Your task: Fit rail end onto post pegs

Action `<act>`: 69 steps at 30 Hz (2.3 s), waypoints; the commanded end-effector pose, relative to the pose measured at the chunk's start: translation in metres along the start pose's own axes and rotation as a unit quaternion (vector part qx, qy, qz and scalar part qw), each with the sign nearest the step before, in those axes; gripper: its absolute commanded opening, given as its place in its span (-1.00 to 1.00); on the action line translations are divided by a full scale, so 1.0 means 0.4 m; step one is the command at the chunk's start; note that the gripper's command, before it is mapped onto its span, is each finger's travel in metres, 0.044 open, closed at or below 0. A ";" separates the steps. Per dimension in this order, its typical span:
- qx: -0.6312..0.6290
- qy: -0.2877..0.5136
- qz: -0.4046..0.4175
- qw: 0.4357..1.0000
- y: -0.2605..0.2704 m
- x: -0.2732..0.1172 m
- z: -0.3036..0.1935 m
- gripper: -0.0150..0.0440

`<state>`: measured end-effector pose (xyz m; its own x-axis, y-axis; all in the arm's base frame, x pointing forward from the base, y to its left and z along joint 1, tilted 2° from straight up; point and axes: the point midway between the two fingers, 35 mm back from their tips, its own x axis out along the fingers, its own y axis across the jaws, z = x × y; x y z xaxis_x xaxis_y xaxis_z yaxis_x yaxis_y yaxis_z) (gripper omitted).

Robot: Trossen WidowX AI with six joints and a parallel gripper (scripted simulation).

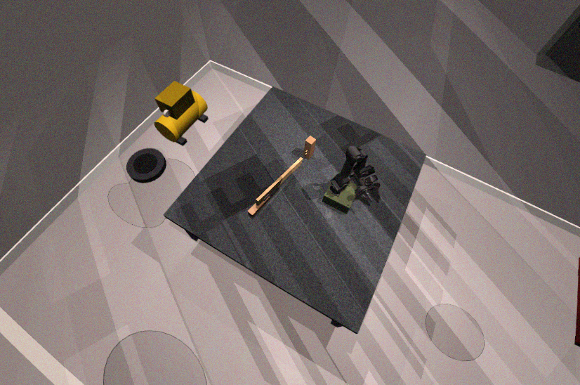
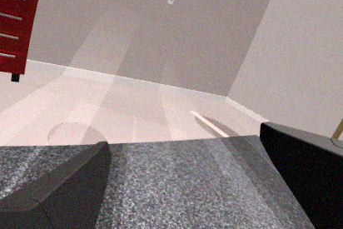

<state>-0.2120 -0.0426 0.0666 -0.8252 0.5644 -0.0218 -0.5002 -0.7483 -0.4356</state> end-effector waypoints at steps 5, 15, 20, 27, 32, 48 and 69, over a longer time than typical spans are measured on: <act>-0.016 0.005 0.023 1.000 0.024 -0.013 0.005 1.00; -0.115 0.014 0.156 0.981 0.147 -0.113 0.034 1.00; -0.181 0.004 0.241 0.954 0.211 -0.197 0.050 1.00; -0.270 -0.028 0.353 0.895 0.274 -0.335 0.069 1.00; -0.330 -0.064 0.426 0.840 0.300 -0.443 0.078 1.00; -0.398 -0.156 0.582 0.692 0.263 -0.750 0.064 1.00; -0.263 -0.122 0.852 0.436 0.006 -1.300 0.085 1.00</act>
<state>0.1824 -0.3537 0.0993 0.0040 -0.7519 -0.6593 0.9747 0.1501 -0.1654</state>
